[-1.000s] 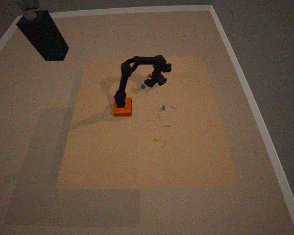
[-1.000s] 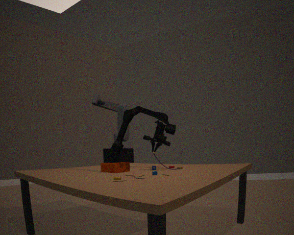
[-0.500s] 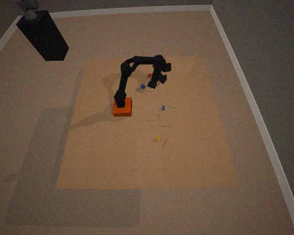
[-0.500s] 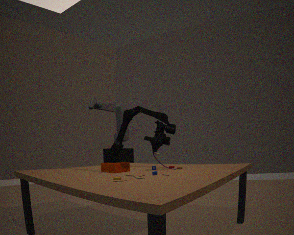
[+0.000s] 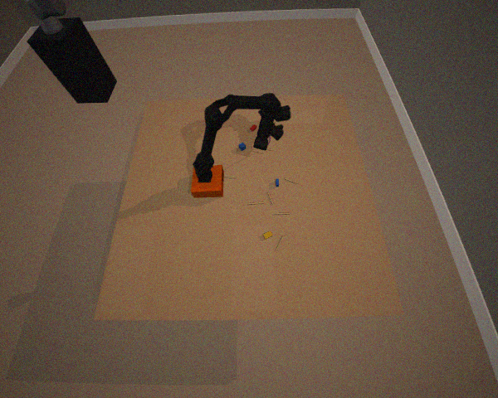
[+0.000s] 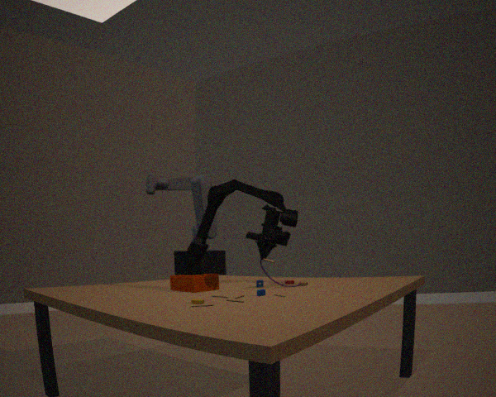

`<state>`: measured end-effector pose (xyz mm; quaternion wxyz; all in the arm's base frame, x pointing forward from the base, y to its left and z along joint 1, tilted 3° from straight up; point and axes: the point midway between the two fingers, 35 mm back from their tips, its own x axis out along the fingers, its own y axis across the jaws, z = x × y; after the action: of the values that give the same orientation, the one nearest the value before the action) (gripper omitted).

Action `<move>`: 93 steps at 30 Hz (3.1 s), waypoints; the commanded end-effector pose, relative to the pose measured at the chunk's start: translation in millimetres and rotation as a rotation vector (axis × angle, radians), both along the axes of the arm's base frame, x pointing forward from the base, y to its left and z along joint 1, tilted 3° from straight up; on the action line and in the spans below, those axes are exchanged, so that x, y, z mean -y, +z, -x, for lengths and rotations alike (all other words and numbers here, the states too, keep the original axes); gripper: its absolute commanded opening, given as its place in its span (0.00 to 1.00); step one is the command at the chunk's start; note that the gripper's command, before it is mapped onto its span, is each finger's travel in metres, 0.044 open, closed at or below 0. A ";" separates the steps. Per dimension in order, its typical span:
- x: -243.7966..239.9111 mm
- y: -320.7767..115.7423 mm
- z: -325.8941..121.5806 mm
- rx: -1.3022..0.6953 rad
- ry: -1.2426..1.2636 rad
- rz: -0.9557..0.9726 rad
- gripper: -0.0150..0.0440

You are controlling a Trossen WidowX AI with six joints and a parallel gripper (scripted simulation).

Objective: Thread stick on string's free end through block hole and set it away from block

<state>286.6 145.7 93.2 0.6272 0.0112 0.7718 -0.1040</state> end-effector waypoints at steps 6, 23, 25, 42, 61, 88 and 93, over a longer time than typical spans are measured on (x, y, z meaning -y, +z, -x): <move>0.9 -0.1 -0.5 -0.037 0.272 -0.064 0.25; 3.3 1.1 0.2 -0.115 0.832 -0.206 0.25; 3.5 1.3 0.3 -0.123 0.898 -0.223 0.25; 5.7 2.5 1.2 -0.191 1.458 -0.374 0.25; 8.0 4.0 2.2 -0.247 2.083 -0.551 0.25; 11.3 6.3 3.7 -0.277 2.974 -0.808 0.25; 11.9 6.7 3.9 -0.274 3.140 -0.854 0.25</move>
<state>282.5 133.6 99.0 -0.0211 0.5876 -0.0849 -0.8044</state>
